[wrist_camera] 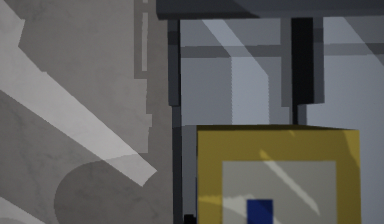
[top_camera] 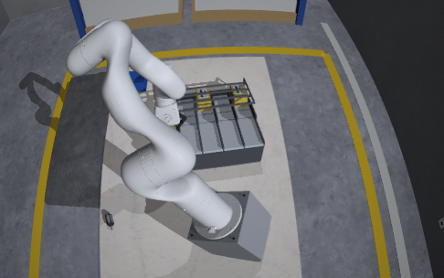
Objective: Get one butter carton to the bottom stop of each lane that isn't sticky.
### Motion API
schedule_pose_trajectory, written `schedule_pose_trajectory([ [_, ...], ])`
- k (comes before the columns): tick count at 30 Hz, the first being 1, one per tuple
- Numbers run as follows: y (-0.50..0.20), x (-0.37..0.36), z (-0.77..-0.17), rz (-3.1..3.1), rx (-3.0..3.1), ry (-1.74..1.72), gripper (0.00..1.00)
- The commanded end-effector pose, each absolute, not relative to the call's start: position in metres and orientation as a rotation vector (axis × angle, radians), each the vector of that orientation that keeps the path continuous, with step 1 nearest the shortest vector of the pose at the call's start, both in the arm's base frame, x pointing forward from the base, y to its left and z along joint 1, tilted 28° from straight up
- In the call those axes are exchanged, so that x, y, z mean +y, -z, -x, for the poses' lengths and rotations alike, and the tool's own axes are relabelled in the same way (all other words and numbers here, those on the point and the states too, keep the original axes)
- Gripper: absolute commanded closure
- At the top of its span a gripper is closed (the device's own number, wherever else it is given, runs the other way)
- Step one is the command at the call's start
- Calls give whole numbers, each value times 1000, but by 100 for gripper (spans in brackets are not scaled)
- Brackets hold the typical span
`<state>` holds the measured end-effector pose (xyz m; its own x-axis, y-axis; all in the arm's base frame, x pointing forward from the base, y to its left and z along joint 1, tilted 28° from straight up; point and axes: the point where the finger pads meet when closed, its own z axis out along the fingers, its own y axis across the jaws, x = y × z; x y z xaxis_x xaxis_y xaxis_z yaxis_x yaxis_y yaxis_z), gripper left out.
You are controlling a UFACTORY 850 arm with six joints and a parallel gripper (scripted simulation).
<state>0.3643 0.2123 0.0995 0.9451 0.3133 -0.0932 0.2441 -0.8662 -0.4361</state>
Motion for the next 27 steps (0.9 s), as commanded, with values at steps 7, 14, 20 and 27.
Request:
schedule_pose_trajectory([
  [7,-100,212,-365,2670,-401,-222,100],
  [14,-97,213,-364,2670,-402,-221,100],
  [20,-97,213,-364,2670,-402,-221,100],
  [27,-95,214,-364,2671,-401,-223,100],
])
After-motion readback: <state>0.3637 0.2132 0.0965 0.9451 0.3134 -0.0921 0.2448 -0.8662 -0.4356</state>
